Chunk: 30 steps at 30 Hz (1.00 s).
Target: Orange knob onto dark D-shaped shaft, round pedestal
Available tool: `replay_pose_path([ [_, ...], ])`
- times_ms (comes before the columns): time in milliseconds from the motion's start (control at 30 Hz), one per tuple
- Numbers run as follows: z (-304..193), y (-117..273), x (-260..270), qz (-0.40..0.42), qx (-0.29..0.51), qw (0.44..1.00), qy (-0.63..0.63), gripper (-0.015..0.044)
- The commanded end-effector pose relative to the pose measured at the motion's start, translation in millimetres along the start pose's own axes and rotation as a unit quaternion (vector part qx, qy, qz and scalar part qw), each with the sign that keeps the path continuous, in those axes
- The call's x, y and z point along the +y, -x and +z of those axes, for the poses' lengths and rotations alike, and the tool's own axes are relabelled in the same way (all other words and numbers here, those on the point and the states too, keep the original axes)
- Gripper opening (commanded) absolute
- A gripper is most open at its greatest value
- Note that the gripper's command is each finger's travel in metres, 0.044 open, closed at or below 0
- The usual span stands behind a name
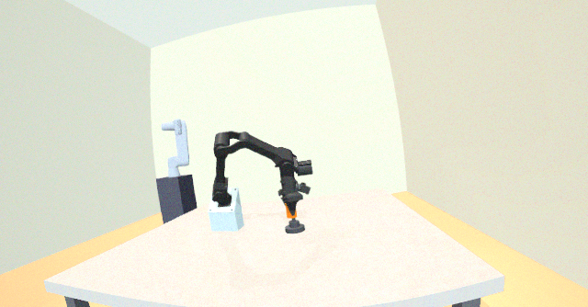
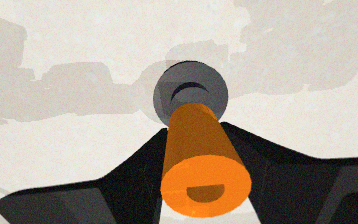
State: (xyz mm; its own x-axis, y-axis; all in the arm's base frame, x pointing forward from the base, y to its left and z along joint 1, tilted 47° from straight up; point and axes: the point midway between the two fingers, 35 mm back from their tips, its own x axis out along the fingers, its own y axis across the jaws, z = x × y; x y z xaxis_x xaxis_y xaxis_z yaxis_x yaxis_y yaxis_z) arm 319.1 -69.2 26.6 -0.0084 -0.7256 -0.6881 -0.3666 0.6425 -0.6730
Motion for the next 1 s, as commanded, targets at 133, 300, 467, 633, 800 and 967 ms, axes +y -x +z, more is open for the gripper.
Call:
replay_pose_path([
  [133,4,0,-3,0.000,-0.003,1.000,0.005,0.0000],
  [300,7,1,-5,0.000,-0.003,1.000,0.004,0.0000],
  [467,11,0,-5,0.000,-0.003,1.000,0.004,0.0000],
  [633,13,-1,-4,0.000,-0.003,1.000,0.004,0.0000],
  [800,13,0,-3,0.000,-0.003,1.000,0.004,0.0000],
  [967,12,1,-3,0.000,-0.003,1.000,0.004,0.0000],
])
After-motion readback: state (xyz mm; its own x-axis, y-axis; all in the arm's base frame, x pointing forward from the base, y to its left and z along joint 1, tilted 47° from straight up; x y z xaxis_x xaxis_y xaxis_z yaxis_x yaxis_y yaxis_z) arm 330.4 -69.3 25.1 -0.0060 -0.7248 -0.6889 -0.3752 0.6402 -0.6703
